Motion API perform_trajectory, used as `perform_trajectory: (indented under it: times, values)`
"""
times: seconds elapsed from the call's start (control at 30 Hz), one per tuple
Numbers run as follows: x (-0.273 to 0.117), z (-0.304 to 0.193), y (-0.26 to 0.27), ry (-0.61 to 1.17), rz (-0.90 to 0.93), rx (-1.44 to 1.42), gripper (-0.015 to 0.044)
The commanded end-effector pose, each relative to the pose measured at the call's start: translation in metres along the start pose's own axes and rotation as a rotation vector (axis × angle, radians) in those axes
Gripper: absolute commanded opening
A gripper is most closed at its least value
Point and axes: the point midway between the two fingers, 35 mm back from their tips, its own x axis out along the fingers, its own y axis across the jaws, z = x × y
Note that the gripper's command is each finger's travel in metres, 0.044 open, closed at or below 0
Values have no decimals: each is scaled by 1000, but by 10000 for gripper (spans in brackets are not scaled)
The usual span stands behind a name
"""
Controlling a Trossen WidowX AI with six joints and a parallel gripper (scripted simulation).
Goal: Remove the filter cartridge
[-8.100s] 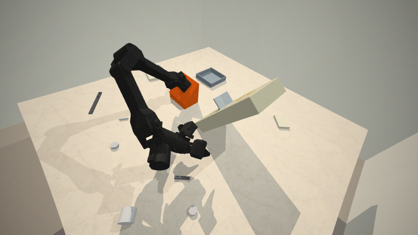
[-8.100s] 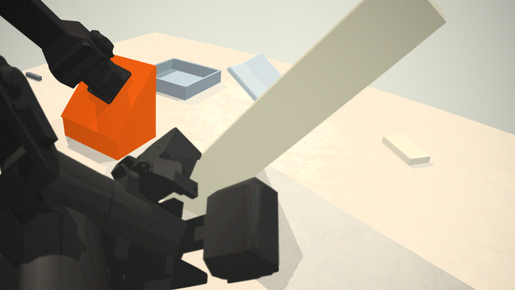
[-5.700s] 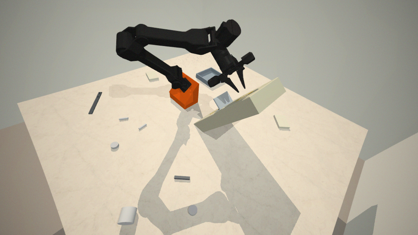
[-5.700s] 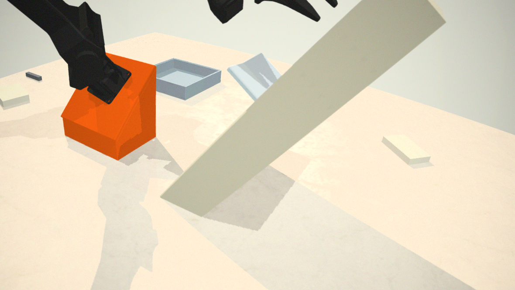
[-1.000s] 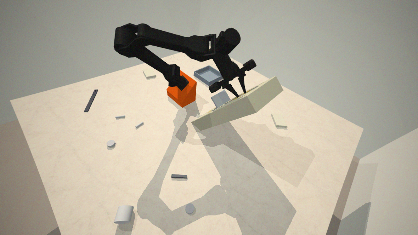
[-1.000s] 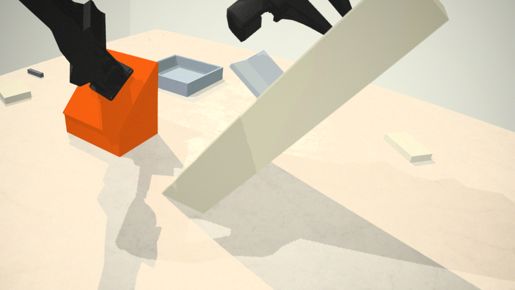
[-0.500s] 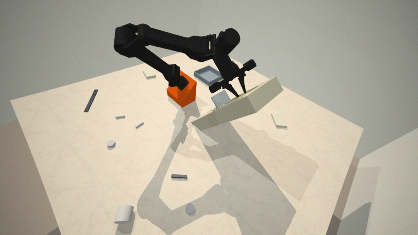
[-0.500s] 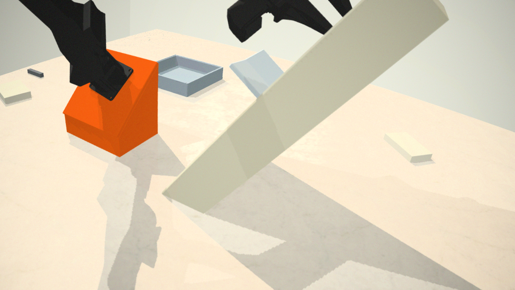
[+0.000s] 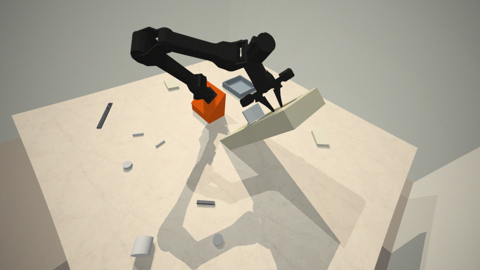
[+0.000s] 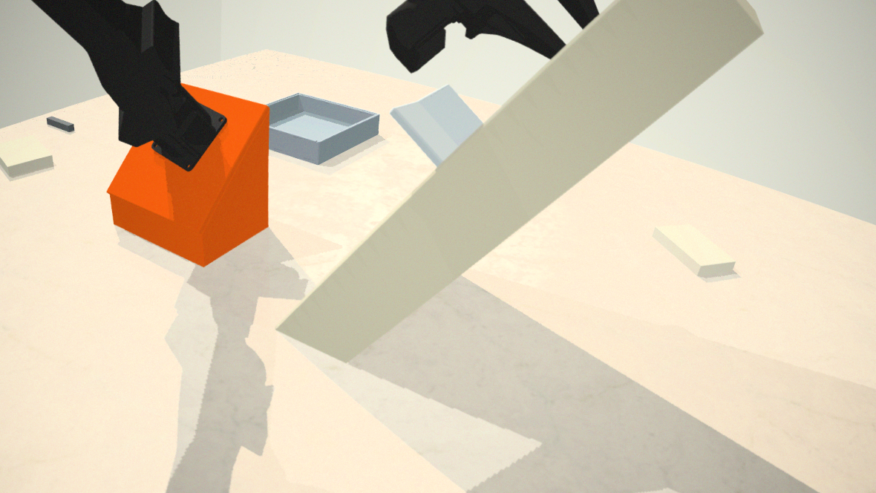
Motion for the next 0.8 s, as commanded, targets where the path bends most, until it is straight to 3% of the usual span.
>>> perform_trajectory:
  times: [0.0,0.77]
  values:
    - [14,1,2,-17,10,5,116]
    - [19,1,2,-17,10,5,116]
